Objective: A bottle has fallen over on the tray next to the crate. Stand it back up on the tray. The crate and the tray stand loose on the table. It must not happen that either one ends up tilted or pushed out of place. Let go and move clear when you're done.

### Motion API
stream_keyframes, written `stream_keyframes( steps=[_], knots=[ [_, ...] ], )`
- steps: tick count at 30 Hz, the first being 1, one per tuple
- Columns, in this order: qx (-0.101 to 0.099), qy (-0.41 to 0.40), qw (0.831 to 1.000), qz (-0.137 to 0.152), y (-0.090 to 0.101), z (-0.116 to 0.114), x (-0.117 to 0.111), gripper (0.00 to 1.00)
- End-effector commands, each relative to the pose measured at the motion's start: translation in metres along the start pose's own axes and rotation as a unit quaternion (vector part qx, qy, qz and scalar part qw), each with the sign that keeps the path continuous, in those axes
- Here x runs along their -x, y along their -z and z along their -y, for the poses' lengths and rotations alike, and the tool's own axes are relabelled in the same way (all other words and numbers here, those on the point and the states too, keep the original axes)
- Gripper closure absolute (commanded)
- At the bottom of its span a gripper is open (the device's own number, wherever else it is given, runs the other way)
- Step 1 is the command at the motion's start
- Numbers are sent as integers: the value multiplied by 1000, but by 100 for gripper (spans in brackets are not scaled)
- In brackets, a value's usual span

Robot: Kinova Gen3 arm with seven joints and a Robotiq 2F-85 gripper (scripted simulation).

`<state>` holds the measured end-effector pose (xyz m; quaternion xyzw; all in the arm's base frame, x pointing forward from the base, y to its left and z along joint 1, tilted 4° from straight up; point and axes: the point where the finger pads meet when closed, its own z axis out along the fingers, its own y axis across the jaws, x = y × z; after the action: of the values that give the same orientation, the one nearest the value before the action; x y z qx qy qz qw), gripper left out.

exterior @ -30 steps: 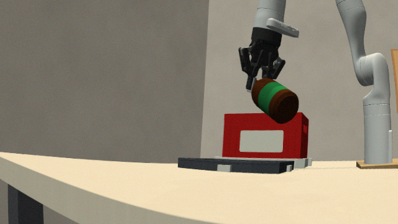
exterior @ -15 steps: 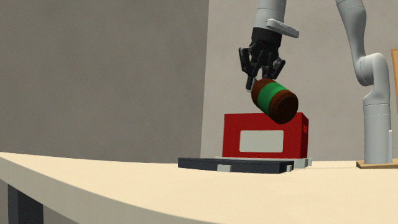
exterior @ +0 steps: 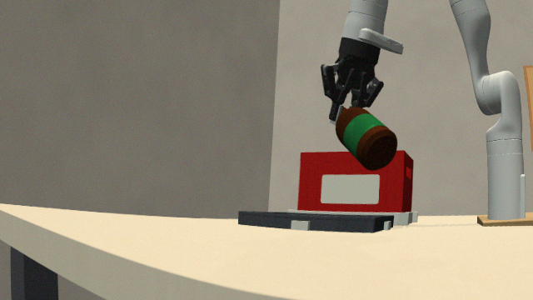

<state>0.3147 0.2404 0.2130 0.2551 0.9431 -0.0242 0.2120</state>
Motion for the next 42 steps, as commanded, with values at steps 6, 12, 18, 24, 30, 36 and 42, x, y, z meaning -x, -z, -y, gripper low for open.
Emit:
stream_keyframes(
  steps=[6,12,18,24,30,36,42],
  knots=[
    [2,6,1000,24,1,-1,-4,100],
    [4,5,999,35,2,-2,-4,100],
    [6,5,999,44,2,-3,-4,100],
    [6,5,999,46,2,-3,-4,100],
    [6,5,999,46,2,-3,-4,100],
    [6,5,999,46,2,-3,-4,100],
    [6,5,999,46,2,-3,-4,100]
  ],
)
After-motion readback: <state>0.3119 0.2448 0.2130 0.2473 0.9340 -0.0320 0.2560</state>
